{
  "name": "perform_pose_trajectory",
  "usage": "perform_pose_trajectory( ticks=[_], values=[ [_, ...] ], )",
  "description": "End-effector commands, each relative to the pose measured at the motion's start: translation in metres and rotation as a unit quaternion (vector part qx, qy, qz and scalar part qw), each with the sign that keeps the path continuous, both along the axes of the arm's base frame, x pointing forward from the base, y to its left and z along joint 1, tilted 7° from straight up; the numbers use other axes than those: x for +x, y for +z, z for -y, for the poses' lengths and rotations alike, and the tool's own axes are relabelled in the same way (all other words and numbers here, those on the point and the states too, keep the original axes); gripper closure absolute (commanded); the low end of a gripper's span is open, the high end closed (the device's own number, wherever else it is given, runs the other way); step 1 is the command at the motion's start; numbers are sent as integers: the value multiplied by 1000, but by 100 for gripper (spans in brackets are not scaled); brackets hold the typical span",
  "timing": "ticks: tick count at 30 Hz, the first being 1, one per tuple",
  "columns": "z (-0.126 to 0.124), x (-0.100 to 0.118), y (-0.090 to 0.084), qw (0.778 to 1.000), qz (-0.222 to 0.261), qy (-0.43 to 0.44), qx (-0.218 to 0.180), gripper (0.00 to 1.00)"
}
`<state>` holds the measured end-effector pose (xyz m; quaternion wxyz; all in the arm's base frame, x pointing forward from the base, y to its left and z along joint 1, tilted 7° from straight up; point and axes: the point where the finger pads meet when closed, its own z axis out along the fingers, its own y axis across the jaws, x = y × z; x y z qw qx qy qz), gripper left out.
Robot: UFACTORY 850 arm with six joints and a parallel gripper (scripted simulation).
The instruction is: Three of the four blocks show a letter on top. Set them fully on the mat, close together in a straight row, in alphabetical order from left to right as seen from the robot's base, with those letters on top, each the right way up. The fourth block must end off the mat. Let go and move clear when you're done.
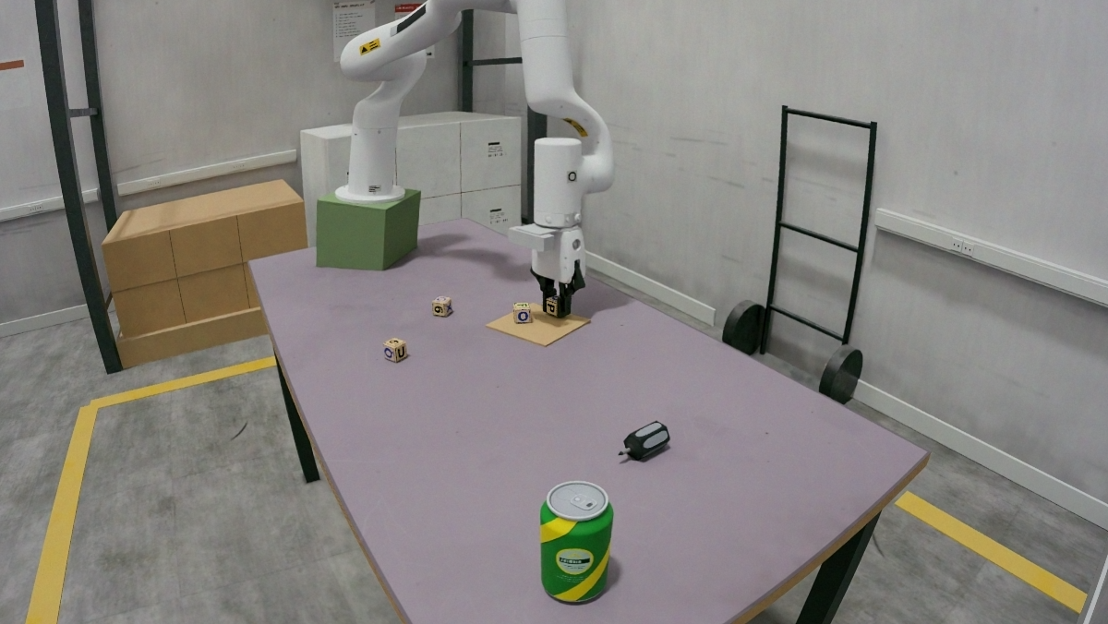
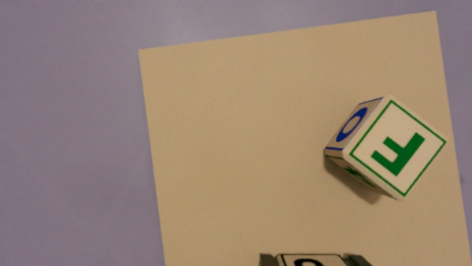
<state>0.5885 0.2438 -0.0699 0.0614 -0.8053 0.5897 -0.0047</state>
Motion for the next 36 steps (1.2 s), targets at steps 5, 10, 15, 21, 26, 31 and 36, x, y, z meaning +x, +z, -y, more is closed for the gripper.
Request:
perform_pose_trajectory(
  ticks=[5, 10, 15, 21, 26, 31, 36],
  values=[
    [0, 1, 0, 1000, 1, 0, 0, 72],
    [-1, 1, -1, 1000, 1, 0, 0, 72],
    [-1, 1, -2, 1000, 1, 0, 0, 72],
    [-1, 2, -3, 1000, 1, 0, 0, 72],
    [-1, 2, -3, 1000, 1, 0, 0, 72],
    [-1, 2, -3, 1000, 1, 0, 0, 72],
    [-1, 2, -3, 1000, 1, 0, 0, 72]
  ],
)
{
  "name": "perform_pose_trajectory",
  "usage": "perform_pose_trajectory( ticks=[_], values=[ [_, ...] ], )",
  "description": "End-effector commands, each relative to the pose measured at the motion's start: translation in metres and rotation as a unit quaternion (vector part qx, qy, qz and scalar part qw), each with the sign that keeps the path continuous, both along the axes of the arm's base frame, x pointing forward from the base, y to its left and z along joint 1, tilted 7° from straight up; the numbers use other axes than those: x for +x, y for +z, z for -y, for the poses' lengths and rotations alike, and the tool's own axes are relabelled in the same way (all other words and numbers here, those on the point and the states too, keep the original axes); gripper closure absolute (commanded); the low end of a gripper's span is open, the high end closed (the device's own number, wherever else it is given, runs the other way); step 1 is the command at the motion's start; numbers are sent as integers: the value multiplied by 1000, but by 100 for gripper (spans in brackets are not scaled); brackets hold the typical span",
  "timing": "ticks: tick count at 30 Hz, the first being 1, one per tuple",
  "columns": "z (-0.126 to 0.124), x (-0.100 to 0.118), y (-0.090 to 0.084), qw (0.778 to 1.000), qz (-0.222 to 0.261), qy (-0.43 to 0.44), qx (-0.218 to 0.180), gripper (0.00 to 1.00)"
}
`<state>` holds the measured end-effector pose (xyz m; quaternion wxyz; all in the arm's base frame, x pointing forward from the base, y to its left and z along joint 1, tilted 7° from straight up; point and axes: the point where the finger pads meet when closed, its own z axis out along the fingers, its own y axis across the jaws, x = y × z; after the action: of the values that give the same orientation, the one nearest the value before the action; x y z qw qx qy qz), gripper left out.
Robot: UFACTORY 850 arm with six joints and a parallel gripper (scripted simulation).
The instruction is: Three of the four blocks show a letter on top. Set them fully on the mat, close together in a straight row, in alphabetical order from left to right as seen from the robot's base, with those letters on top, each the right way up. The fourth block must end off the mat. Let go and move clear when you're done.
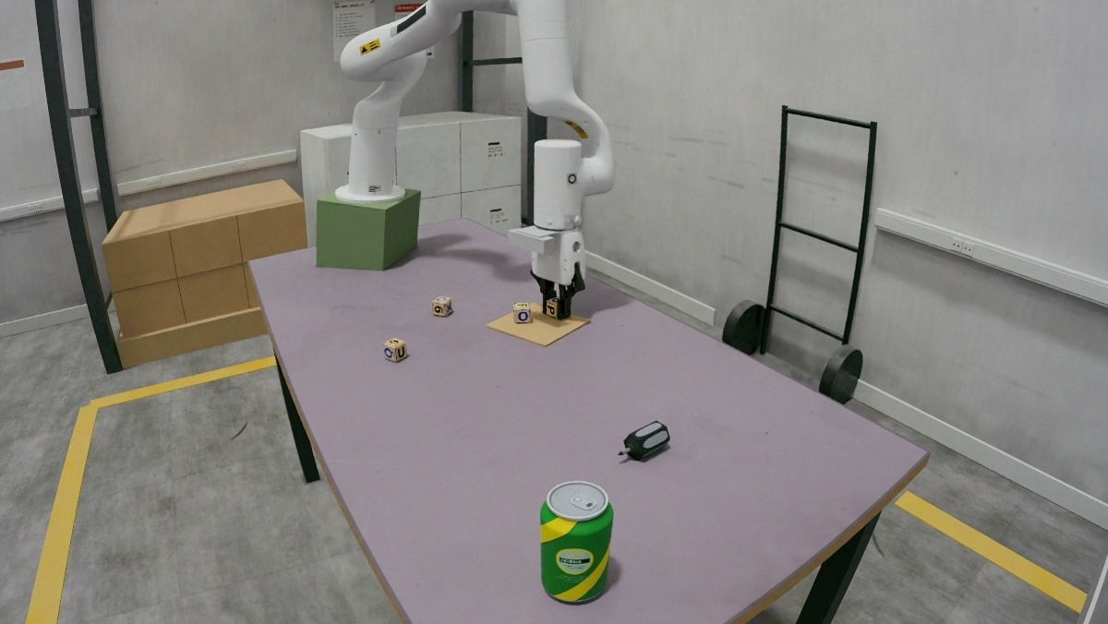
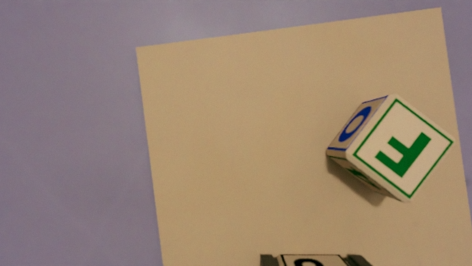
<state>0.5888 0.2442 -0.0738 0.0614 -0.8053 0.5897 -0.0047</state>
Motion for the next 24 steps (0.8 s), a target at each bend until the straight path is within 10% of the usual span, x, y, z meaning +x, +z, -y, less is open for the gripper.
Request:
perform_pose_trajectory(
  ticks=[1, 24],
  values=[
    [0, 1, 1, 1000, 1, 0, 0, 72],
    [0, 1, 1, 1000, 1, 0, 0, 68]
  ],
)
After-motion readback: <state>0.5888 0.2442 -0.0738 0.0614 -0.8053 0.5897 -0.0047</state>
